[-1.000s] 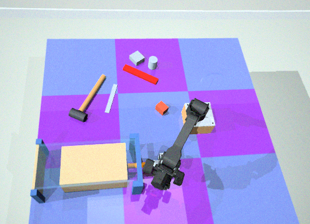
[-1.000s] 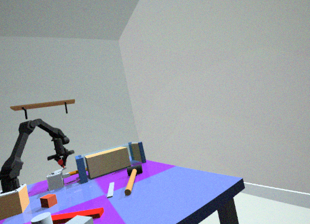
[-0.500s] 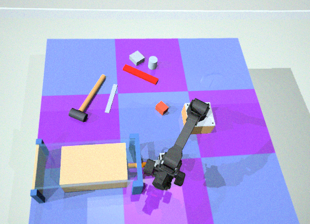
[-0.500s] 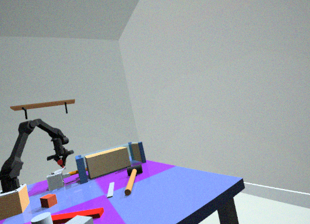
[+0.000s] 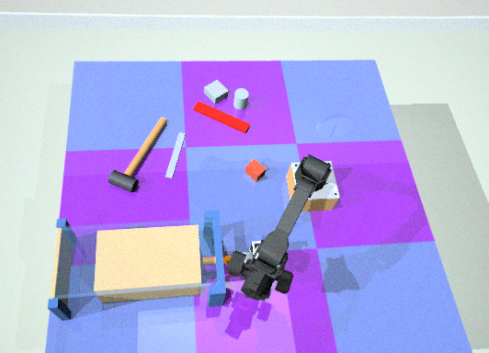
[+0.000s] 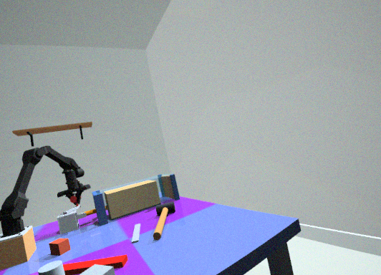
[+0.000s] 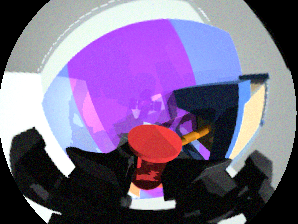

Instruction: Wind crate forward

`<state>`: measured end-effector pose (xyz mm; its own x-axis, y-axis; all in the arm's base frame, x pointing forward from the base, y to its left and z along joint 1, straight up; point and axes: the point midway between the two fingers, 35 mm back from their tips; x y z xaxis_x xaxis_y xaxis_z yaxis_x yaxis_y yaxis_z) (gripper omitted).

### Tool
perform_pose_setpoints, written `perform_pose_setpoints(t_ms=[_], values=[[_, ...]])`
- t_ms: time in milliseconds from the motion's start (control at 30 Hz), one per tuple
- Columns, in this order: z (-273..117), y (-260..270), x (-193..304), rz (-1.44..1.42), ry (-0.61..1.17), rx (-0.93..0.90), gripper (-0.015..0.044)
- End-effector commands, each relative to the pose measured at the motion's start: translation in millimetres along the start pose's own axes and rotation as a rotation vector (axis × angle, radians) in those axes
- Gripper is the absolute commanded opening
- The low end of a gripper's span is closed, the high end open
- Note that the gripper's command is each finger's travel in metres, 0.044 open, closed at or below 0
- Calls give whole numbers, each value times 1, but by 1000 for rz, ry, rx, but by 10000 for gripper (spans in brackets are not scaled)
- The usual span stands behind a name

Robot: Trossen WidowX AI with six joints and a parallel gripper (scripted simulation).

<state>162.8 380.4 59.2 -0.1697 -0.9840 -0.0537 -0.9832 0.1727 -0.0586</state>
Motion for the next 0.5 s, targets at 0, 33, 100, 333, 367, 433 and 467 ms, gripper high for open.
perform_pose_setpoints(t_ms=[0, 33, 100, 333, 367, 433, 467], values=[[-2, 30, 1, -44, 11, -59, 0], [-2, 30, 1, -44, 11, -59, 0], [-2, 31, 1, -44, 11, -59, 0], [-2, 32, 1, -44, 11, -59, 0], [-2, 32, 1, -44, 11, -59, 0], [-2, 32, 1, -44, 11, -59, 0], [-2, 32, 1, -44, 11, -59, 0]])
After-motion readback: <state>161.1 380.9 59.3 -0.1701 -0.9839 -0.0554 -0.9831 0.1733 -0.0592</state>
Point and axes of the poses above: the point midway between the two fingers, 35 mm back from their tips, its own z axis out along the fingers, its own y axis across the jaws, x = y × z, and after that the axes turned 4 degrees about -z, right-handed
